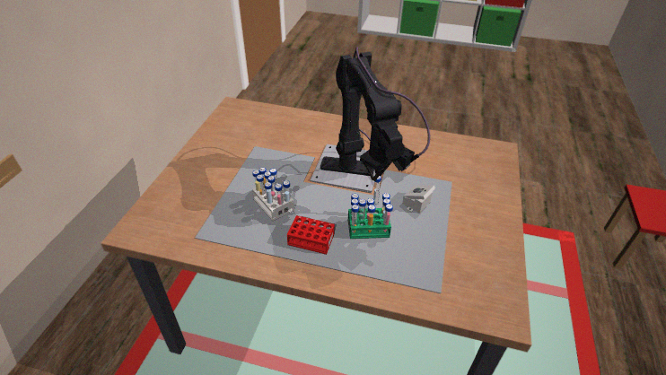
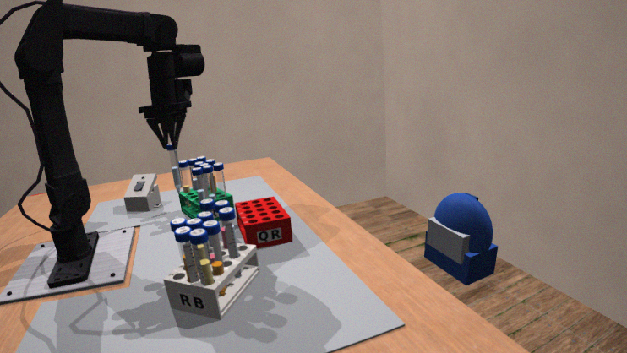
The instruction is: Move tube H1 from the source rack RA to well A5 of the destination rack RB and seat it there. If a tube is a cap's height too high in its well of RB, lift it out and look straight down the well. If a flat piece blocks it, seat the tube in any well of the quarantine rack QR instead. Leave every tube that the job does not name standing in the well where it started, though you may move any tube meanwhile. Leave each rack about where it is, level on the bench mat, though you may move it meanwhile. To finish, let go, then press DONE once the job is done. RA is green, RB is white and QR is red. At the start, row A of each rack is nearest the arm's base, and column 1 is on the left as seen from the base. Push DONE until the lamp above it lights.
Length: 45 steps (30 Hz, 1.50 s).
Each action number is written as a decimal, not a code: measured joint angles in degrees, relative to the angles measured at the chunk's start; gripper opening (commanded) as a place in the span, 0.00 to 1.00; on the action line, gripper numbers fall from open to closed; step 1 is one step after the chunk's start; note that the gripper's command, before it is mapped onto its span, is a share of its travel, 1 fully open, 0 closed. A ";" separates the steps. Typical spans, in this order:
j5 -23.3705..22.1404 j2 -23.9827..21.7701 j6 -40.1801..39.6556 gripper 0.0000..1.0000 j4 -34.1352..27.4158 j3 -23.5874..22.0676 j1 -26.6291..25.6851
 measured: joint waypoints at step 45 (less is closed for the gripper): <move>0.31 -0.79 -19.76 0.00 -0.74 0.55 -21.05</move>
